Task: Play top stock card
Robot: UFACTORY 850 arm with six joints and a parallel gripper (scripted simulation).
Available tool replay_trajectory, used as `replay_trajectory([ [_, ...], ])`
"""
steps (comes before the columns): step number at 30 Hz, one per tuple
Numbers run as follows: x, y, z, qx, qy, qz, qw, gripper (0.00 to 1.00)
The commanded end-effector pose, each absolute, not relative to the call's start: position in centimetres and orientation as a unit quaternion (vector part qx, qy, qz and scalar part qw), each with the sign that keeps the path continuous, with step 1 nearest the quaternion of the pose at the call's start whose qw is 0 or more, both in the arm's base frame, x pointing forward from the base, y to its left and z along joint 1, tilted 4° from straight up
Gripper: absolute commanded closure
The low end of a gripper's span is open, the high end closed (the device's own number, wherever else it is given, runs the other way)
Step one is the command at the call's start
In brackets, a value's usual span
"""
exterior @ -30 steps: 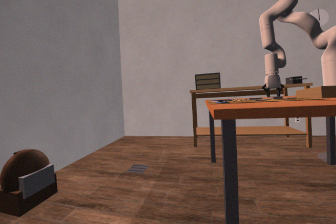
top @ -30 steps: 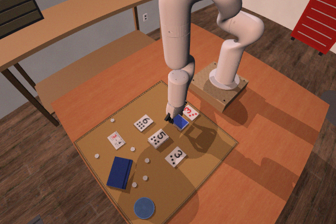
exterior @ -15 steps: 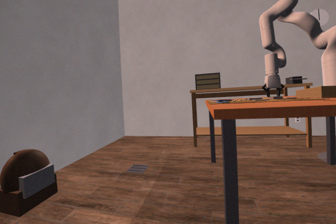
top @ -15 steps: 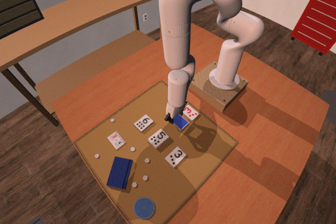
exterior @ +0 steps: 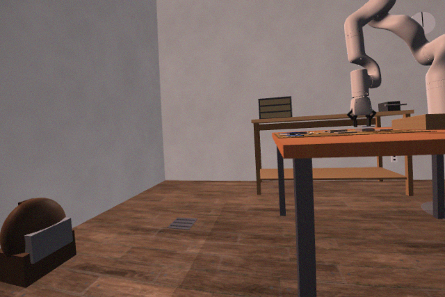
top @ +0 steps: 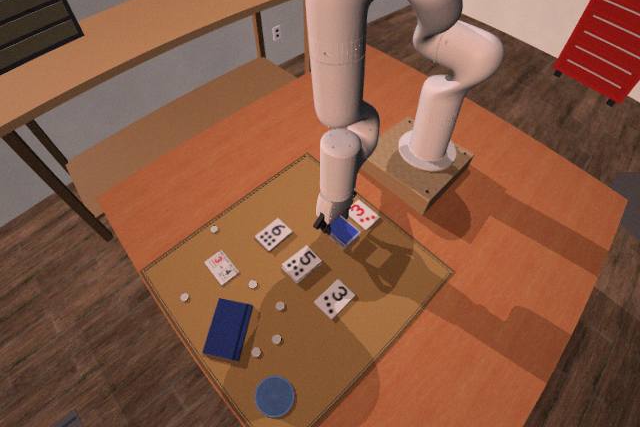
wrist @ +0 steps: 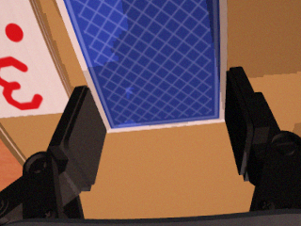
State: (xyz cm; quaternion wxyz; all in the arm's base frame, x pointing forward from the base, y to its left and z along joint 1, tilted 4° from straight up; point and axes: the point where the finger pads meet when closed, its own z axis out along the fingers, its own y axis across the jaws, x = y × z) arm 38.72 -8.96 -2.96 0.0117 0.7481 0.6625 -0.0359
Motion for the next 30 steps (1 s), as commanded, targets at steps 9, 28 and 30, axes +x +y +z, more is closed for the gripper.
replay_trajectory([
  [9,38.9,-8.9,-1.2,0.748,0.662,-0.035,0.012,0.39],
  [28,39.0,-8.6,2.5,0.748,0.662,-0.035,0.012,0.39],
  [30,39.0,-8.6,2.5,0.748,0.662,-0.035,0.012,0.39],
])
